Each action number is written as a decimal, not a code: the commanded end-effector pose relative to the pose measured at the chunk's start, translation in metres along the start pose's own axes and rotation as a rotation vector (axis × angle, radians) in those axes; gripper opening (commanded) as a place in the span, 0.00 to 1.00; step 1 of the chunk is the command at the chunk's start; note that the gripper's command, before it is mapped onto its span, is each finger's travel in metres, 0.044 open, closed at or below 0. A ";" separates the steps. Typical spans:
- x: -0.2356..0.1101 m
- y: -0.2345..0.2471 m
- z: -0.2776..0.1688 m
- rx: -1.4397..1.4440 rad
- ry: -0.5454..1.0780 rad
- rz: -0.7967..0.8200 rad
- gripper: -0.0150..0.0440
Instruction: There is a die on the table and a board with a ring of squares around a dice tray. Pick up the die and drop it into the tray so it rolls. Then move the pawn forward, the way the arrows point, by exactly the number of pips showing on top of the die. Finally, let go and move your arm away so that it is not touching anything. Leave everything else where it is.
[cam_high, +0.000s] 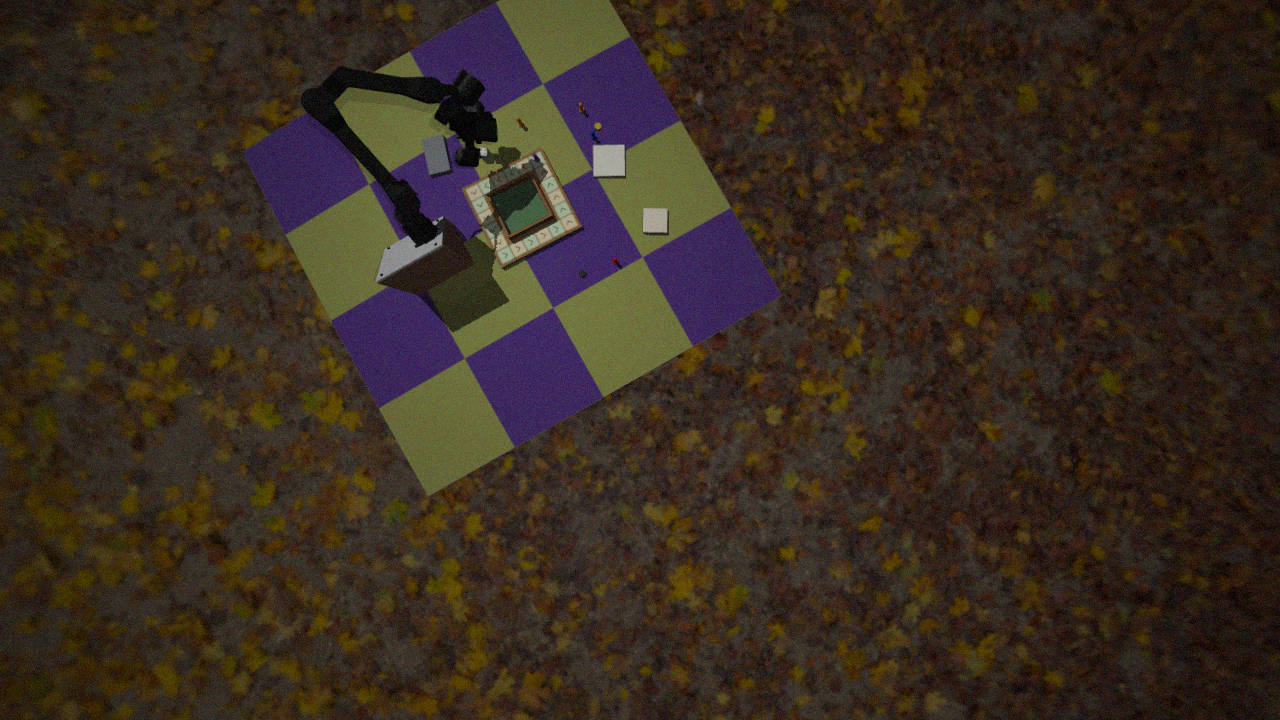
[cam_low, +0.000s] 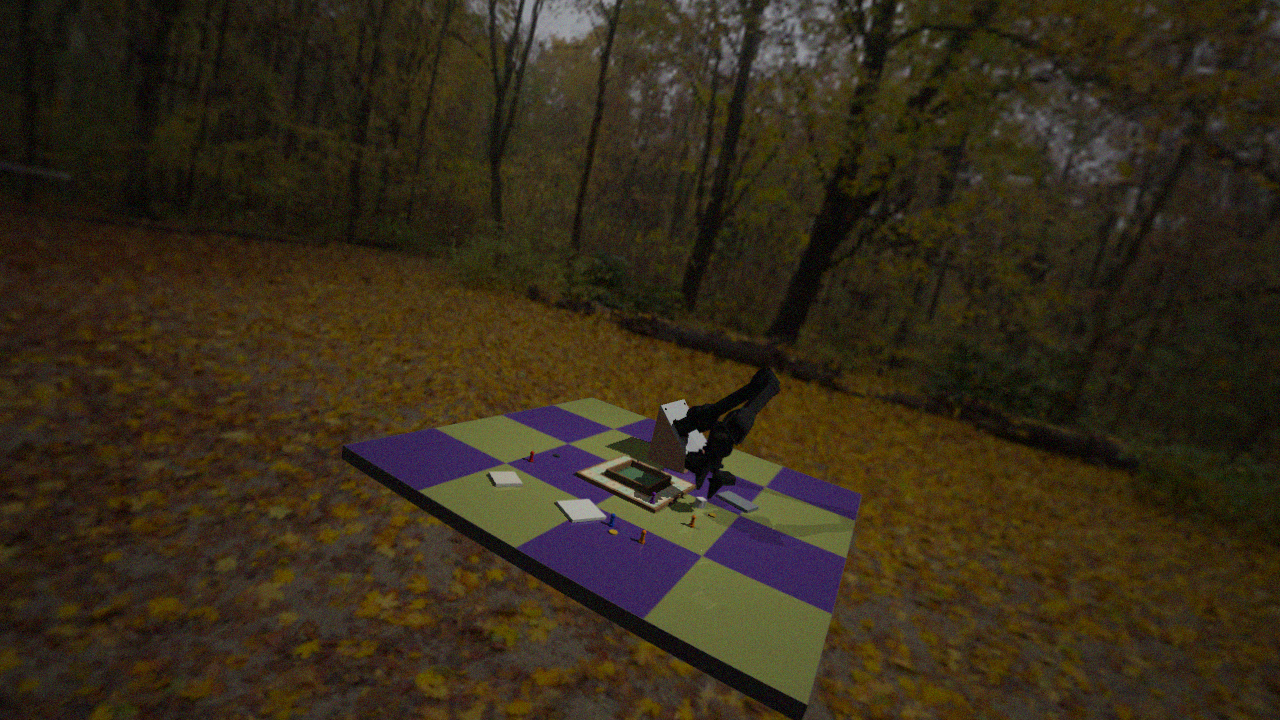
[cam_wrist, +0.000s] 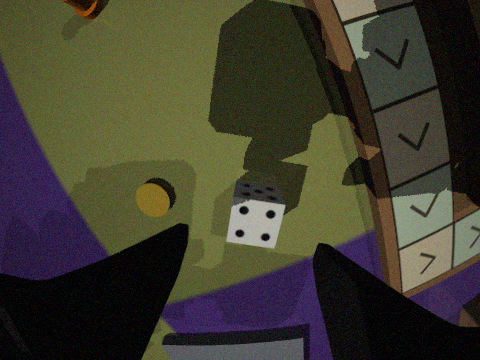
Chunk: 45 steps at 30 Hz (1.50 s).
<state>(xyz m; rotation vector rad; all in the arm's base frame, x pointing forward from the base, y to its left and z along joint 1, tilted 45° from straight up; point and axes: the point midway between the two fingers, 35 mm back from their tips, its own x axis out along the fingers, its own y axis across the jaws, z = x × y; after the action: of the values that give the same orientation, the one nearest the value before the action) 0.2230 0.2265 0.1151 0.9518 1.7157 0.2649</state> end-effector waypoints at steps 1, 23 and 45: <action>0.006 -0.001 0.001 0.005 -0.001 -0.003 0.72; 0.033 -0.001 0.000 0.006 0.000 -0.001 0.54; -0.031 0.001 0.006 0.003 -0.007 -0.014 0.25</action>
<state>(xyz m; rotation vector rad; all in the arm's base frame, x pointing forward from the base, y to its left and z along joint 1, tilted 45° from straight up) 0.2293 0.2164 0.1204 0.9420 1.7189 0.2408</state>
